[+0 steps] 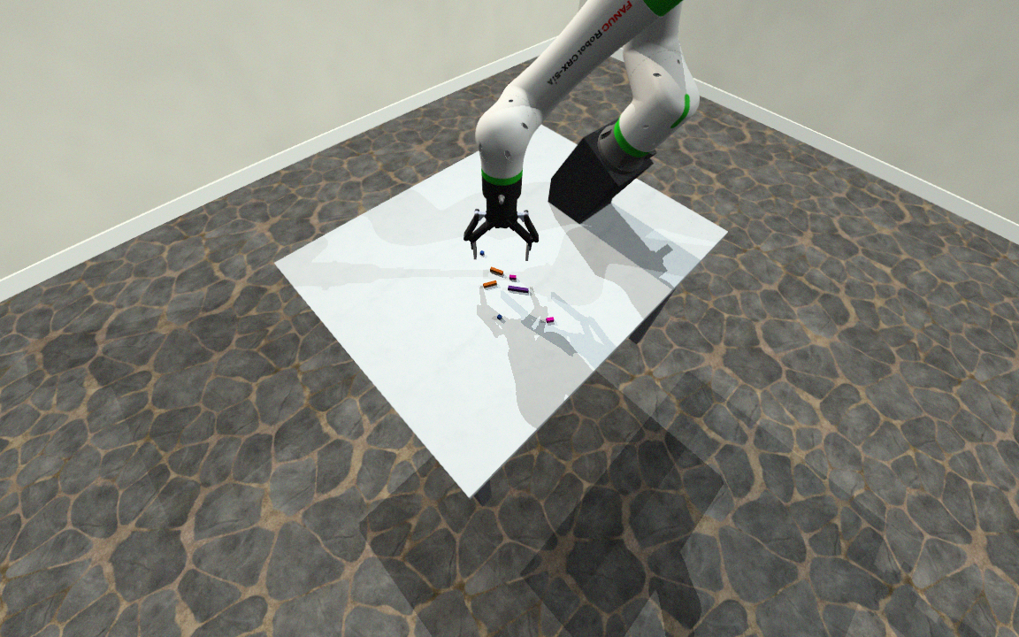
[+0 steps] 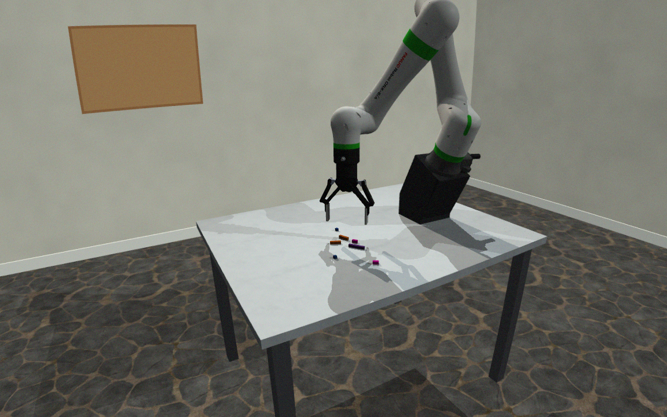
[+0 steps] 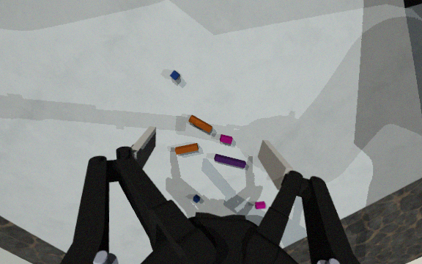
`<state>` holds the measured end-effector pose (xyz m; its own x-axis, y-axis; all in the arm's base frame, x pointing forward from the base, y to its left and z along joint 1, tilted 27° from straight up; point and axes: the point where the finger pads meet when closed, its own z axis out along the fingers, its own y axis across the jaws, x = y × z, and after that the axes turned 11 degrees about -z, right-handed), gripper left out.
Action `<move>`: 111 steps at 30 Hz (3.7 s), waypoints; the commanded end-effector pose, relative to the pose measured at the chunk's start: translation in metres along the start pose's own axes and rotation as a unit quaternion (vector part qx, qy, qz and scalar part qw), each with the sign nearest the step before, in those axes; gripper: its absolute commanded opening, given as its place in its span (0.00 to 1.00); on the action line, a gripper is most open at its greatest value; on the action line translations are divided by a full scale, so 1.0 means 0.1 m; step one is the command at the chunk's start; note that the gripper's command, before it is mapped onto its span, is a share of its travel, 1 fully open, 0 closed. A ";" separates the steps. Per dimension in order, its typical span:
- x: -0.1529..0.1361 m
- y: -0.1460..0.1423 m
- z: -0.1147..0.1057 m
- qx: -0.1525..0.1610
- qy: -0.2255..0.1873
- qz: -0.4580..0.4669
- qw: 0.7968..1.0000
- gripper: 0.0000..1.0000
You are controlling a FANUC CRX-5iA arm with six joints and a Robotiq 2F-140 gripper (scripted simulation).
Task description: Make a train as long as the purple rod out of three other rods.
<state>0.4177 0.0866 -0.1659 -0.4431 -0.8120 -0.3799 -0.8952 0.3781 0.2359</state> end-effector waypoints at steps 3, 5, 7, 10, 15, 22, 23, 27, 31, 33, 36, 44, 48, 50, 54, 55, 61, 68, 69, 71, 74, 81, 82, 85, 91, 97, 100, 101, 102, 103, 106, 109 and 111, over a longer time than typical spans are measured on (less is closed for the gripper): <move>0.00 0.00 0.00 0.000 0.000 0.000 1.000 1.00; 0.00 0.00 0.00 0.000 0.000 0.000 1.000 1.00; 0.00 0.00 0.00 0.000 0.000 0.000 1.000 1.00; 0.00 0.00 0.00 0.000 0.000 0.000 1.000 1.00; 0.00 0.00 0.00 0.000 0.000 0.000 1.000 1.00; 0.00 0.00 0.00 0.000 0.000 0.000 1.000 1.00; 0.00 0.00 0.00 0.000 0.000 0.000 1.000 1.00; 0.00 0.00 0.00 0.000 0.000 0.000 1.000 1.00; 0.00 0.00 0.00 0.000 0.000 0.000 1.000 1.00; -0.01 -0.02 -0.01 0.002 0.000 0.001 1.000 1.00; -0.04 -0.16 -0.04 0.016 -0.004 0.009 1.000 1.00; -0.22 -0.86 -0.25 0.086 -0.020 0.053 0.995 1.00; -0.30 -1.31 -0.44 0.132 -0.031 0.085 0.987 1.00; -0.34 -1.52 -0.54 0.154 -0.037 0.101 0.982 1.00; -0.37 -1.84 -0.71 0.187 -0.046 0.128 0.973 1.00; -0.37 -1.84 -0.71 0.187 -0.046 0.128 0.973 1.00; -0.39 -2.54 -1.18 0.263 -0.067 0.203 0.941 1.00; -0.27 -3.15 -1.74 0.336 -0.092 0.304 0.887 1.00; -0.24 -3.23 -1.83 0.346 -0.096 0.323 0.876 1.00; -0.21 -3.29 -1.91 0.354 -0.099 0.339 0.866 1.00; -0.07 -3.45 -2.12 0.376 -0.110 0.400 0.828 1.00; 0.20 -3.48 -2.30 0.389 -0.123 0.523 0.748 1.00; 0.24 -3.45 -2.30 0.388 -0.124 0.540 0.737 1.00; 0.31 -3.34 -2.24 0.378 -0.125 0.590 0.703 1.00; 0.35 -3.07 -2.03 0.348 -0.122 0.665 0.650 1.00; 0.31 -2.82 -1.81 0.318 -0.115 0.712 0.615 1.00; 0.27 -2.71 -1.72 0.306 -0.112 0.728 0.603 1.00; 0.26 -2.68 -1.70 0.302 -0.111 0.732 0.600 1.00; 0.25 -2.66 -1.67 0.298 -0.110 0.736 0.597 1.00; 0.24 -2.63 -1.65 0.295 -0.109 0.740 0.594 1.00; 0.23 -2.61 -1.63 0.292 -0.109 0.743 0.592 1.00; 0.19 -2.52 -1.55 0.281 -0.105 0.755 0.583 1.00; 0.17 -2.47 -1.52 0.276 -0.104 0.760 0.579 1.00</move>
<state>0.6423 -0.0934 -0.0943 -0.6436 0.6696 -0.3707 0.6627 0.7298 0.1676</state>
